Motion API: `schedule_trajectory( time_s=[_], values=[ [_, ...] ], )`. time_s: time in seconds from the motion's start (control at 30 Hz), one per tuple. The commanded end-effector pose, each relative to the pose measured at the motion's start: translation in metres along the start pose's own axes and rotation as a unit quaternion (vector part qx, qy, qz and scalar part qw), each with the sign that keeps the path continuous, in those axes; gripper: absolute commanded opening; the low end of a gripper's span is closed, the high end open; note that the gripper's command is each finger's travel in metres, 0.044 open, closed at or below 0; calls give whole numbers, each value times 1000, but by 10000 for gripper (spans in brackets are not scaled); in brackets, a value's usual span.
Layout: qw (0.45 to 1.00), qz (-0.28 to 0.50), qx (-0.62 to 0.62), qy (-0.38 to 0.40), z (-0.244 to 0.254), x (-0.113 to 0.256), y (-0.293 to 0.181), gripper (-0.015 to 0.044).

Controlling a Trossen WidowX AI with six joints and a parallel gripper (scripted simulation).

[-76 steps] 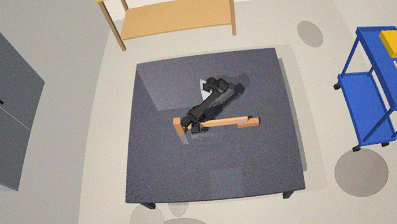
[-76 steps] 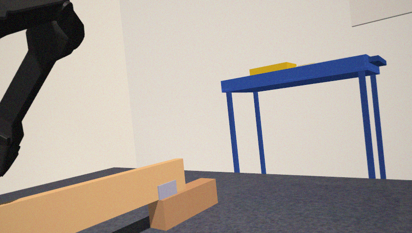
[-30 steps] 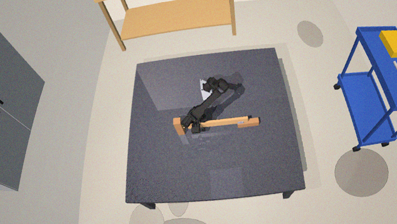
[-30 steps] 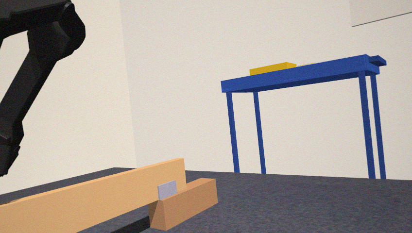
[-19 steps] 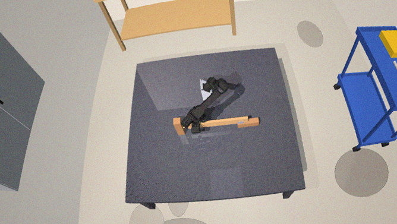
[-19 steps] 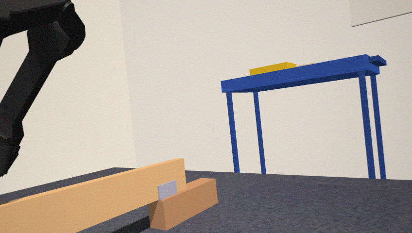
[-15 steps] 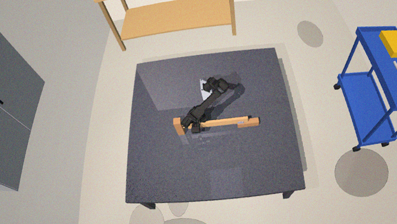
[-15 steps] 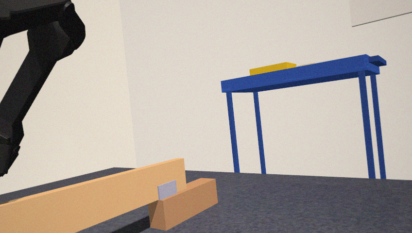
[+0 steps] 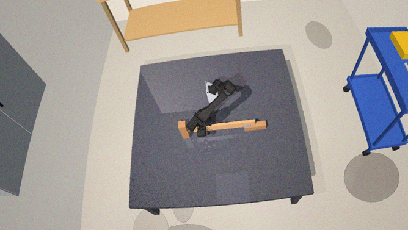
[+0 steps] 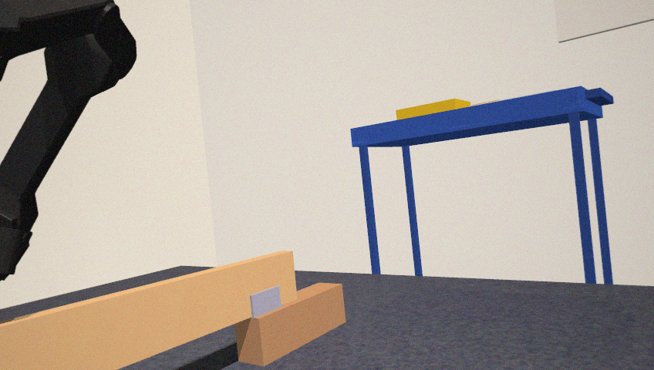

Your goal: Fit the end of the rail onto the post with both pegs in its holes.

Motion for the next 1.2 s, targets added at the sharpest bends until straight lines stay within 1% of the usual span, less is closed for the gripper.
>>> schedule_trajectory(
  time_s=[0.0,1.17],
  values=[
    [1000,0,0,-3,-1,1,1,0],
    [1000,0,0,-3,-1,0,1,0]
  ],
)
Point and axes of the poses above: the point midway between the two fingers, 35 mm back from their tips, its own x axis back along the fingers, its own z axis across the jaws, y = z × x, the point moved 6 cm from there along x, back along the fingers
